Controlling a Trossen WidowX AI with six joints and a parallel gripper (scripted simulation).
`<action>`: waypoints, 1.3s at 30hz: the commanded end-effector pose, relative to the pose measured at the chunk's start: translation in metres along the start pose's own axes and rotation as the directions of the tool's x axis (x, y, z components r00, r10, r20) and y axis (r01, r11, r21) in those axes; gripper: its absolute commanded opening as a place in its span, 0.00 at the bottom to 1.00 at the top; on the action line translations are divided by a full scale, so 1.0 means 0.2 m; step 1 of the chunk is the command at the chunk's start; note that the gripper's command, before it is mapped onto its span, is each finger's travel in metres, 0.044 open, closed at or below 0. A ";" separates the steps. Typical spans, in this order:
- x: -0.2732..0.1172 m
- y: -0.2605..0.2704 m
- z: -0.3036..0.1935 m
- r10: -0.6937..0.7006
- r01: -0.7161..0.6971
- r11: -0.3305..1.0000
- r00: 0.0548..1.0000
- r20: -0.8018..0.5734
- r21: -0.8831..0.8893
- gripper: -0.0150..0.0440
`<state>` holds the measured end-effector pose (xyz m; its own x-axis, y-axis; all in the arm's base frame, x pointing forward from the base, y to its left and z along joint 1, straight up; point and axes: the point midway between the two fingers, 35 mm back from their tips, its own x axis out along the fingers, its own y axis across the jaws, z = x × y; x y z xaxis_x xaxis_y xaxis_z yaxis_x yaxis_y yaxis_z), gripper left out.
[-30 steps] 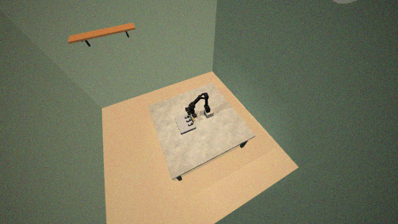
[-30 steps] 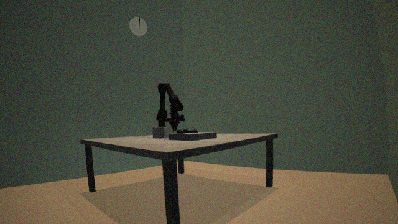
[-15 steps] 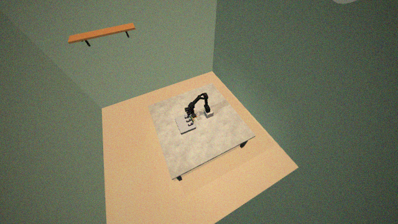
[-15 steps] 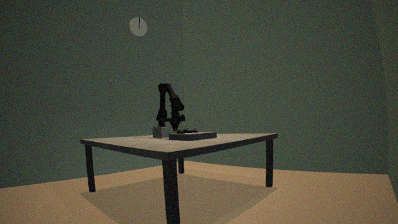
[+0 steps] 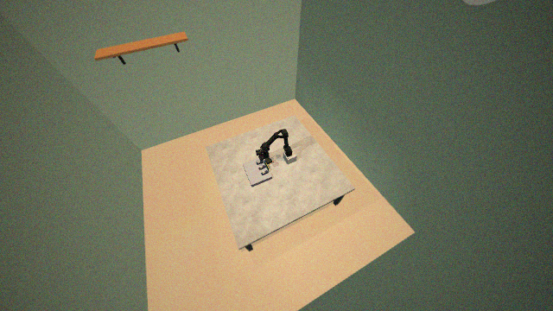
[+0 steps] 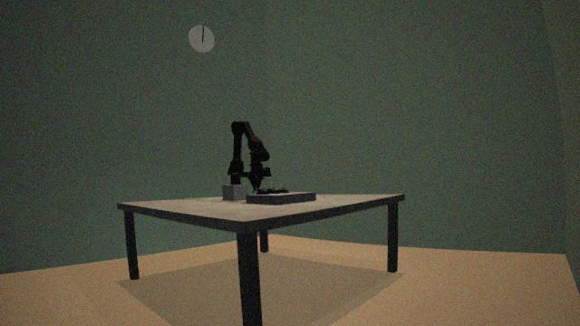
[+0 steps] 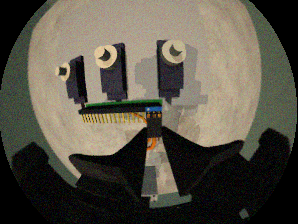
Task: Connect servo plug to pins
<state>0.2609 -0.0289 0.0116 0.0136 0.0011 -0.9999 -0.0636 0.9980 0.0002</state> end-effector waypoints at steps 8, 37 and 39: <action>0.01 0.00 0.01 0.000 0.000 1.000 1.000 0.014 0.003 0.39; -0.29 0.00 0.00 -0.001 0.001 1.000 1.000 0.014 0.003 1.00; -0.29 0.00 0.00 -0.001 0.001 1.000 1.000 0.014 0.003 1.00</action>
<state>0.2587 -0.0287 0.0678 0.0225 0.0005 -0.9997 -0.0616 0.9981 -0.0009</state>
